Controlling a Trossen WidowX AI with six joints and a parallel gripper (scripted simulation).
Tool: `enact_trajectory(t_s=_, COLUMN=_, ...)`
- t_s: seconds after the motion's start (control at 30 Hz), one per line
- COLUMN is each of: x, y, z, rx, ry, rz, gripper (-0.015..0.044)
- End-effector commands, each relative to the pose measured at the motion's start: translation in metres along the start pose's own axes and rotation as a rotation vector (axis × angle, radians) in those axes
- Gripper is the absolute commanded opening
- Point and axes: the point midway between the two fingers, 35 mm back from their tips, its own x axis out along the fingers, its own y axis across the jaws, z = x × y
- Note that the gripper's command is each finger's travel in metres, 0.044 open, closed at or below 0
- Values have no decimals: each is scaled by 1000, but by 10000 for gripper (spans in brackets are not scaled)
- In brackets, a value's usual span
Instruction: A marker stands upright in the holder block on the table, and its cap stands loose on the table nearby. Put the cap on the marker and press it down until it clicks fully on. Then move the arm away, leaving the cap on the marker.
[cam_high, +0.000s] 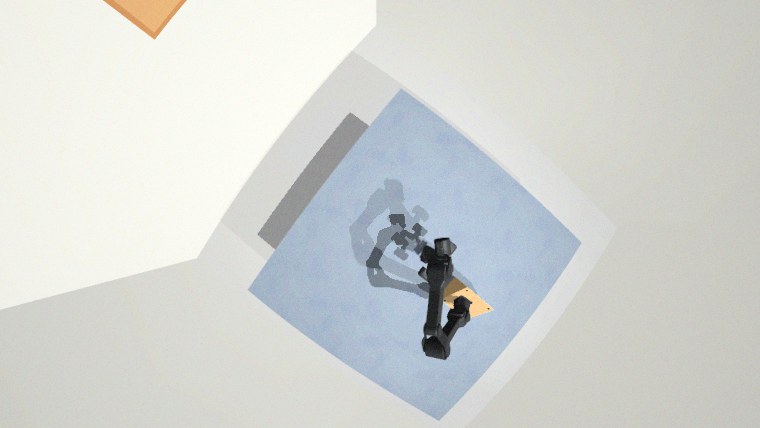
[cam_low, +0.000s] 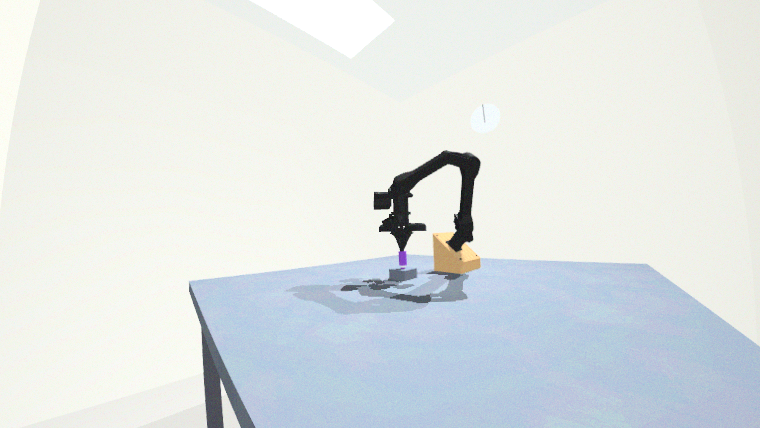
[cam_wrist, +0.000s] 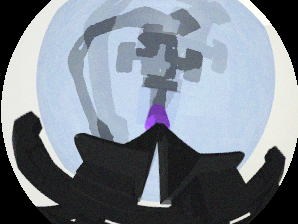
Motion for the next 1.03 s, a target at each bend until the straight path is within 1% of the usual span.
enact_trajectory(t_s=0.0, x=-1, y=0, z=0, rx=0, ry=0, rz=0, gripper=0)
enact_trajectory(t_s=0.07, x=-11, y=-1, z=1, rx=0, ry=0, rz=-1, gripper=0)
enact_trajectory(t_s=0.2, x=-68, y=-3, z=3, rx=1, ry=1, rz=-3, gripper=0)
enact_trajectory(t_s=0.27, x=-88, y=-1, z=1, rx=1, ry=1, rz=-2, gripper=0)
enact_trajectory(t_s=0.43, x=-90, y=-1, z=0, rx=1, ry=1, rz=-2, gripper=0)
enact_trajectory(t_s=1.0, x=-90, y=-1, z=0, rx=1, ry=1, rz=-2, gripper=440)
